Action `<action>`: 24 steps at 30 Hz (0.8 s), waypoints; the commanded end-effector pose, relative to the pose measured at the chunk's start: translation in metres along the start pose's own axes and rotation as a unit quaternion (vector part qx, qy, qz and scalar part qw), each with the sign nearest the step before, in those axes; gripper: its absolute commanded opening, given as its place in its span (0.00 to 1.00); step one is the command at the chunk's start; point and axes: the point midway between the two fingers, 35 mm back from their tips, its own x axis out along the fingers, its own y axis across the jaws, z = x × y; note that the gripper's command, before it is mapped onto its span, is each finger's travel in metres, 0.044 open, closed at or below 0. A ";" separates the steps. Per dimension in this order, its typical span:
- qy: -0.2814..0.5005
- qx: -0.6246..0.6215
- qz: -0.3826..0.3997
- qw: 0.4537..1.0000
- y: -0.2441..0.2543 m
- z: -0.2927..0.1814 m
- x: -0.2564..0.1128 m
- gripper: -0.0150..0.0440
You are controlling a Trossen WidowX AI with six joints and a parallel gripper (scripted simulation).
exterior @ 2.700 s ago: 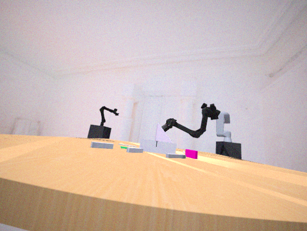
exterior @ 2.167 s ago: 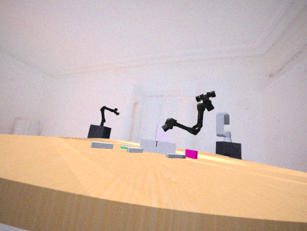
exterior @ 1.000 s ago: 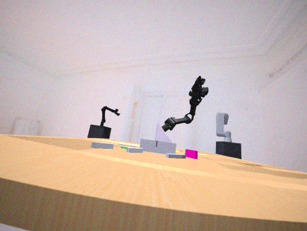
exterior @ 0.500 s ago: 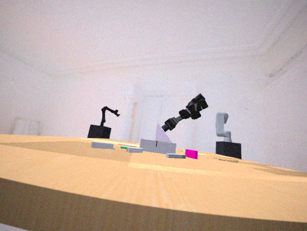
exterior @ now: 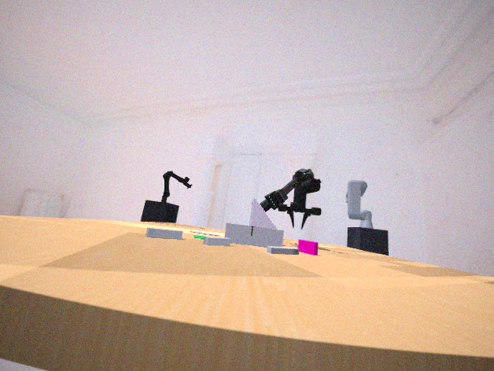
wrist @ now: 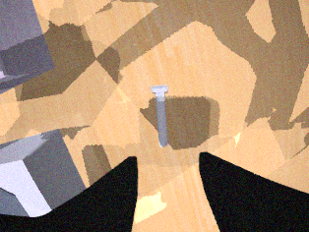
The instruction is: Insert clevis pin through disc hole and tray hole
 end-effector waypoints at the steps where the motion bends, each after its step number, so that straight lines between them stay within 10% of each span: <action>1: -0.020 -0.014 -0.003 1.000 0.003 0.011 0.002 0.53; 24: -0.020 -0.014 -0.004 1.000 0.003 0.009 0.028 0.53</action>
